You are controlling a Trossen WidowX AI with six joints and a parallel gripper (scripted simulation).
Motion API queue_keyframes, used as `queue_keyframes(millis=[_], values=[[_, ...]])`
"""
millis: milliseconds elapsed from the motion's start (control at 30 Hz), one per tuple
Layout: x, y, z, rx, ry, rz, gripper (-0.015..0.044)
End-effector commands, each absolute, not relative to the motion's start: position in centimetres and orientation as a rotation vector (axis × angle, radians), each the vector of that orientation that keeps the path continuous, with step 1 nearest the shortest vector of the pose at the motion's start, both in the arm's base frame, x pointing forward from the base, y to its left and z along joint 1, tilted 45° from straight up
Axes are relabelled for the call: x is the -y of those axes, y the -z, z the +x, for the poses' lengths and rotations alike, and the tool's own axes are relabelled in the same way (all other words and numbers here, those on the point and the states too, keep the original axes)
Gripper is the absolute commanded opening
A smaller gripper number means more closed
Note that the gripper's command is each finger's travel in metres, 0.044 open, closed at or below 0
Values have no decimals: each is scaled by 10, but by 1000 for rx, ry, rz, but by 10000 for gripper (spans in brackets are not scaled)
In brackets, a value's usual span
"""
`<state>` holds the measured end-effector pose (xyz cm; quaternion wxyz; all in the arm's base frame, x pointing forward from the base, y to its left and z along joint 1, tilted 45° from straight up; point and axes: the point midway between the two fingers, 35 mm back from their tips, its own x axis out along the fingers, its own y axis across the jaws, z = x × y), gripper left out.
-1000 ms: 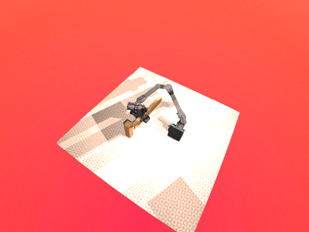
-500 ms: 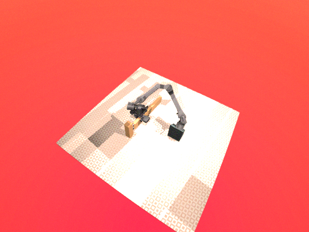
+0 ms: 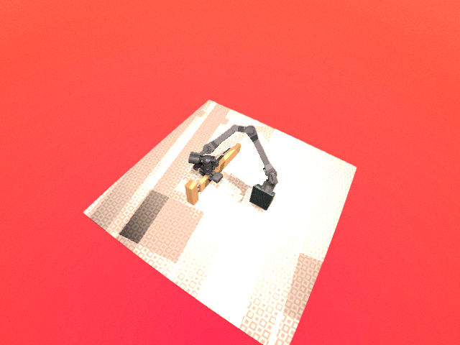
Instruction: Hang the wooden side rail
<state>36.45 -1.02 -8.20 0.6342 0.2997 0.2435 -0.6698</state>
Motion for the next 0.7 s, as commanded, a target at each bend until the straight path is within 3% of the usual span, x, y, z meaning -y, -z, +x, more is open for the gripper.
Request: queue_keyframes(millis=[0, 667], values=[[3, 81, 366, -559, 1517, 690, 0], [3, 84, 365, -559, 1517, 690, 0]])
